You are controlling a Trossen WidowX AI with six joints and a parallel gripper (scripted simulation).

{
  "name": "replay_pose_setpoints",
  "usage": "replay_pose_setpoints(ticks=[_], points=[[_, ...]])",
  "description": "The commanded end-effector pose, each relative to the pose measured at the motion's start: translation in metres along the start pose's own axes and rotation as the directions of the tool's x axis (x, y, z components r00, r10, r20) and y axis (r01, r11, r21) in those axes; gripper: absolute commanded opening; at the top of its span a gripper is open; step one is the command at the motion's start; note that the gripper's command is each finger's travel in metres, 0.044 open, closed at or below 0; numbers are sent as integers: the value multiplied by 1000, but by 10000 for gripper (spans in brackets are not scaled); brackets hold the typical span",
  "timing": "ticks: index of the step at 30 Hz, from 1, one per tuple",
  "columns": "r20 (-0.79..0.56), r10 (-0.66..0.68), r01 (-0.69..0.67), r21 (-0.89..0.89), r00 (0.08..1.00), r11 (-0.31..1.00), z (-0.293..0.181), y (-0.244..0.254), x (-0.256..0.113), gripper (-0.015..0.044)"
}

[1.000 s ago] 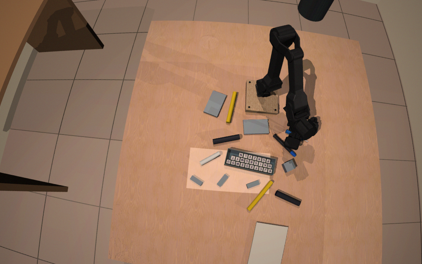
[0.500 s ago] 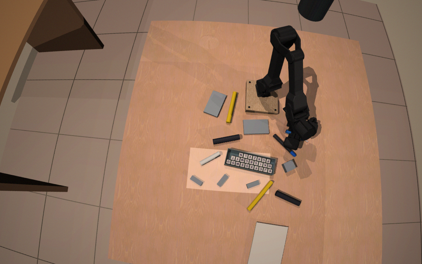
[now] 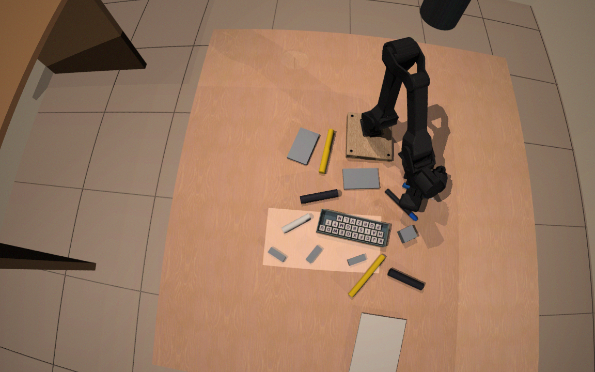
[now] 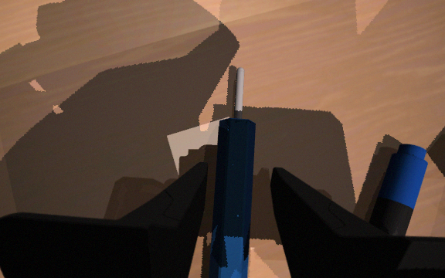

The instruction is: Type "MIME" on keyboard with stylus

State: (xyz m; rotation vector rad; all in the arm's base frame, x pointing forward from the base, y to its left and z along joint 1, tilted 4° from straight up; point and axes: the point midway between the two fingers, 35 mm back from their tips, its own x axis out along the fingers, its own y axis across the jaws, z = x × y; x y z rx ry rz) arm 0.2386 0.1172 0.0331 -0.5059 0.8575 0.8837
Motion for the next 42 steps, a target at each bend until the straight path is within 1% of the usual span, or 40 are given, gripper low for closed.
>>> replay_pose_setpoints(ticks=[1,18,22,28,35,42], points=[[-6,7,-7,2,1000,1000,-4,2,3,150],[-6,7,-7,2,1000,1000,-4,2,3,150],[-4,4,-3,2,1000,1000,-2,1,2,45],[-4,4,-3,2,1000,1000,-2,1,2,5],[-4,4,-4,2,1000,1000,1,0,-2,0],[-3,4,-4,2,1000,1000,20,0,-33,0]])
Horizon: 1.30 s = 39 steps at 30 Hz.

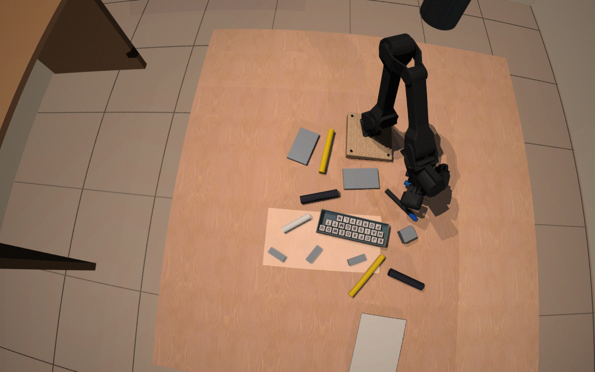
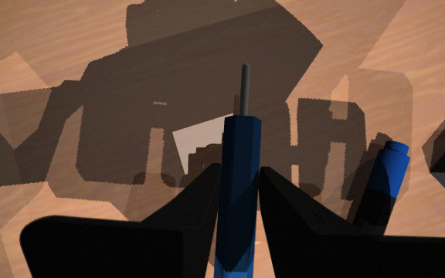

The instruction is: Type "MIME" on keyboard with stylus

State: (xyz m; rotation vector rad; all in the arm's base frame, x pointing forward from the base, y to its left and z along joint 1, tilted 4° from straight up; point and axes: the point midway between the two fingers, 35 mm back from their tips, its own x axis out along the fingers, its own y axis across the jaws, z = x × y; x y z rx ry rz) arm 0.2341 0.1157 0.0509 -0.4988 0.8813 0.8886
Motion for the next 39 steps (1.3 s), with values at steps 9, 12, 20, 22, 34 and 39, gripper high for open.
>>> replay_pose_setpoints(ticks=[9,12,20,22,34,39], points=[[-5,-20,20,-1,1000,1000,13,-5,-22,0],[-79,-51,52,6,996,999,7,-17,-23,0],[-293,-132,144,20,947,989,-12,-55,-32,0],[-346,-149,166,21,927,986,-18,-65,-35,0],[-638,-187,207,-44,747,977,-47,-108,-60,0],[-739,-190,197,-79,646,977,-58,-125,-73,0]])
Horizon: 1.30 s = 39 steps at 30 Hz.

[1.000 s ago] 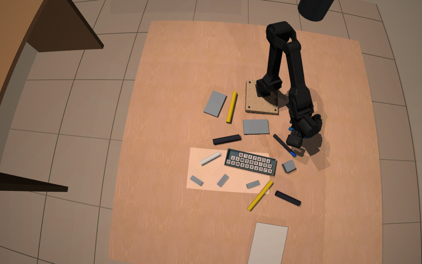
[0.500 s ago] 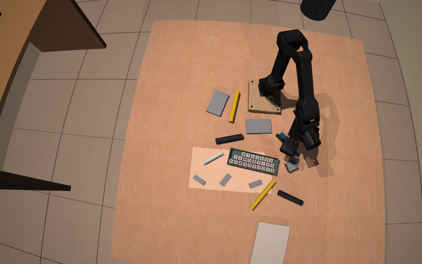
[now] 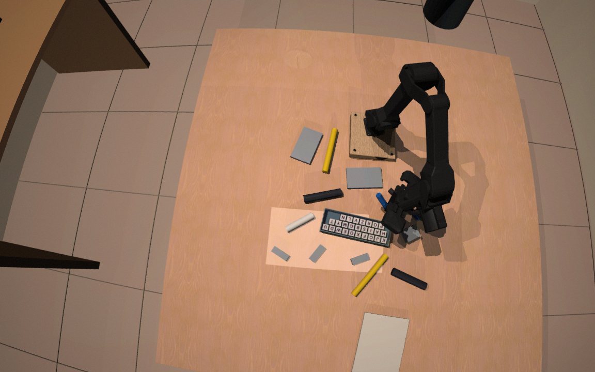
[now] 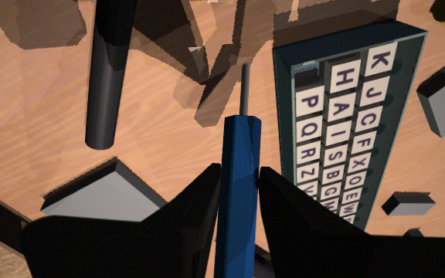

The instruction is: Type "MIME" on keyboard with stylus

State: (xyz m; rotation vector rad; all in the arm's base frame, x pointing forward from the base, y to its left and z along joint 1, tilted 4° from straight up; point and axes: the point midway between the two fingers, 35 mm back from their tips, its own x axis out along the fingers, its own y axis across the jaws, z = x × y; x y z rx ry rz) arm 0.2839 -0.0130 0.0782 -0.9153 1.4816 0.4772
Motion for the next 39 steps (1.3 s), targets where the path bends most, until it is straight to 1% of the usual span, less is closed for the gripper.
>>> replay_pose_setpoints(ticks=[1,6,12,24,26,31,39], points=[[-113,-16,12,-32,993,999,-12,-16,0,0],[-250,-34,15,-79,968,997,-27,-34,-1,0],[-403,-58,1,-141,913,990,-44,-56,-4,0],[-656,-129,-90,-289,743,953,-72,-101,-15,0],[-679,-139,-105,-305,721,947,-75,-106,-16,0],[-681,-140,-107,-307,719,946,-75,-107,-16,0],[-681,-140,-107,-307,719,946,-68,-99,16,0]])
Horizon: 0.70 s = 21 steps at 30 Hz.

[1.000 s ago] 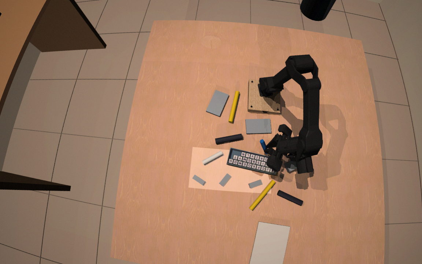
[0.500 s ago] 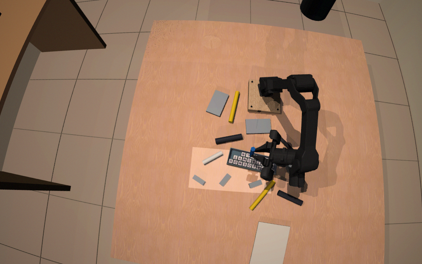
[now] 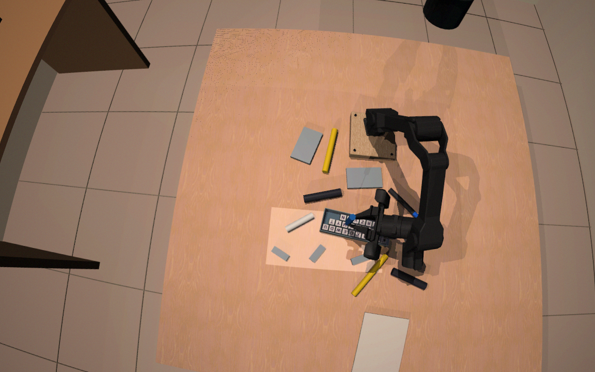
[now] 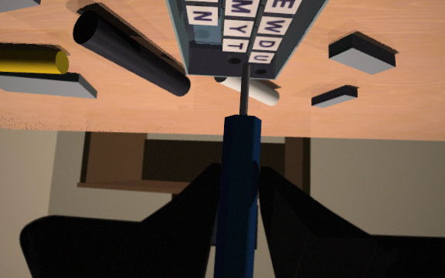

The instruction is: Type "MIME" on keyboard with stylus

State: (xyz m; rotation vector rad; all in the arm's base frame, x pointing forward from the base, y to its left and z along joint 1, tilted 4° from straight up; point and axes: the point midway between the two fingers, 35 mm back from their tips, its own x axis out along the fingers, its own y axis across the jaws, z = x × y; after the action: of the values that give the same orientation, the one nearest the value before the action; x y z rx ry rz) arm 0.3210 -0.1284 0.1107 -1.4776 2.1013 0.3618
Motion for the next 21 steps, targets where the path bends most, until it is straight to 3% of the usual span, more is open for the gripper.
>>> replay_pose_setpoints(ticks=[1,6,9,21], points=[[-11,8,-9,-21,1000,1000,13,4,9,0],[-11,8,-9,-21,1000,1000,13,4,9,0],[-11,8,-8,-21,1000,1000,14,3,10,79],[-11,8,-8,-21,1000,1000,18,2,12,81]])
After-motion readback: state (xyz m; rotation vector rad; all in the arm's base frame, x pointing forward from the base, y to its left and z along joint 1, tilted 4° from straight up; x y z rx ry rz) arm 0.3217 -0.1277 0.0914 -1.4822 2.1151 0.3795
